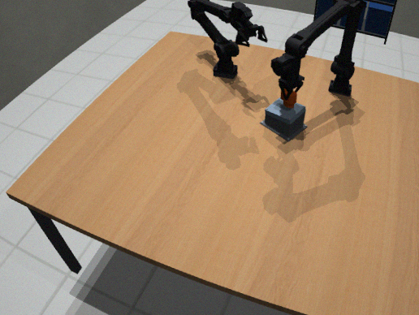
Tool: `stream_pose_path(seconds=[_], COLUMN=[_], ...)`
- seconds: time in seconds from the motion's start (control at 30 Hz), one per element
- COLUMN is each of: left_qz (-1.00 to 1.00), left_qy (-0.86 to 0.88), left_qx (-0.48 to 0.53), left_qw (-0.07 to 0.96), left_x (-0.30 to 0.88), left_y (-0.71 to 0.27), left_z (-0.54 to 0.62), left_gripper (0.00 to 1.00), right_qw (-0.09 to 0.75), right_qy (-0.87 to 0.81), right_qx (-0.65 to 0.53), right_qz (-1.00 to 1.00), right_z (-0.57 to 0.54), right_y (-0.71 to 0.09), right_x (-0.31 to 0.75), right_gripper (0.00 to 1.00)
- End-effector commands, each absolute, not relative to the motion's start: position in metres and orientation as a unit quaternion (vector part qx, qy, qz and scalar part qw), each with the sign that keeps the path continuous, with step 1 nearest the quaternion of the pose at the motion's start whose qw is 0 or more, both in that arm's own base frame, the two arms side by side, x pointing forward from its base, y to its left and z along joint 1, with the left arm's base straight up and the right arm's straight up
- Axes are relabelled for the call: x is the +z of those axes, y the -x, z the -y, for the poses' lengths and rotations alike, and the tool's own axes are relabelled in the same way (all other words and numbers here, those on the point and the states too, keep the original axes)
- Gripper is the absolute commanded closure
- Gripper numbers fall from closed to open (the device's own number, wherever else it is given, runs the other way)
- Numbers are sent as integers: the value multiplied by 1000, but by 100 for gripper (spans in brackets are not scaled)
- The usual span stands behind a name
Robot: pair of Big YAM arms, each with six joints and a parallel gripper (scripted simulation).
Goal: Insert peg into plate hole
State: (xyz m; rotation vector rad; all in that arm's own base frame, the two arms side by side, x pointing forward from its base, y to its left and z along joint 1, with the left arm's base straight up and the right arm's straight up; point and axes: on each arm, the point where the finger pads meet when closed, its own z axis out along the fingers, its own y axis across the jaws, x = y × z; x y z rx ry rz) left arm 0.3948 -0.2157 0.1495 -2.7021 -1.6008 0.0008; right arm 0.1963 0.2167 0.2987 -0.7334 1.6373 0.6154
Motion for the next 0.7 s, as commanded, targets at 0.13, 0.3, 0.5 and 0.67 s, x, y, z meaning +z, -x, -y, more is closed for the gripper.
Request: stream_pose_path(seconds=[0.13, 0.3, 0.5, 0.67], left_qz=[510, 510, 510, 510], left_qy=[860, 860, 860, 860], left_qx=[-7, -7, -7, -11], left_qw=[-13, -13, -13, -20], left_x=[160, 160, 160, 171], left_y=[-402, -402, -402, -406], left_z=[220, 220, 220, 222], left_gripper=[54, 54, 88, 77], right_qw=[579, 579, 588, 588], right_qy=[332, 329, 327, 327], right_qx=[280, 277, 281, 281], right_qz=[-690, -692, -684, -684], right_z=[-219, -219, -219, -219], right_y=[-174, -177, -177, -177], right_x=[292, 293, 306, 306], right_gripper=[0, 0, 0, 0])
